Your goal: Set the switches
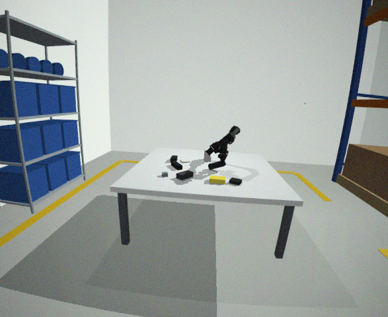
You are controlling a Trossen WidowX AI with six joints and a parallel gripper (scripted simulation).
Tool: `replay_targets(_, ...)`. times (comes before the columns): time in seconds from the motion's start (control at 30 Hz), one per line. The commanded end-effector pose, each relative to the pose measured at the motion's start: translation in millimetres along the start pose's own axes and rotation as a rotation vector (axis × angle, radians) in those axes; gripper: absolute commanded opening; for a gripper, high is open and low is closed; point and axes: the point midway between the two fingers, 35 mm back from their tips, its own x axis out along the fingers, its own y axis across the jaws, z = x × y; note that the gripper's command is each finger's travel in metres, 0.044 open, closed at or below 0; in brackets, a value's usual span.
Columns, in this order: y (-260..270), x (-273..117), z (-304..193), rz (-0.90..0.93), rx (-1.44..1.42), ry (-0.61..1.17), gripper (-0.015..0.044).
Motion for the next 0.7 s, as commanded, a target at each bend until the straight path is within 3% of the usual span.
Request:
replay_targets(0.0,1.5,-5.0,4.0,0.007,0.001,-0.004,0.0336)
replay_targets(0.67,1.5,-17.1,14.9,0.007,0.001,-0.005,0.0336)
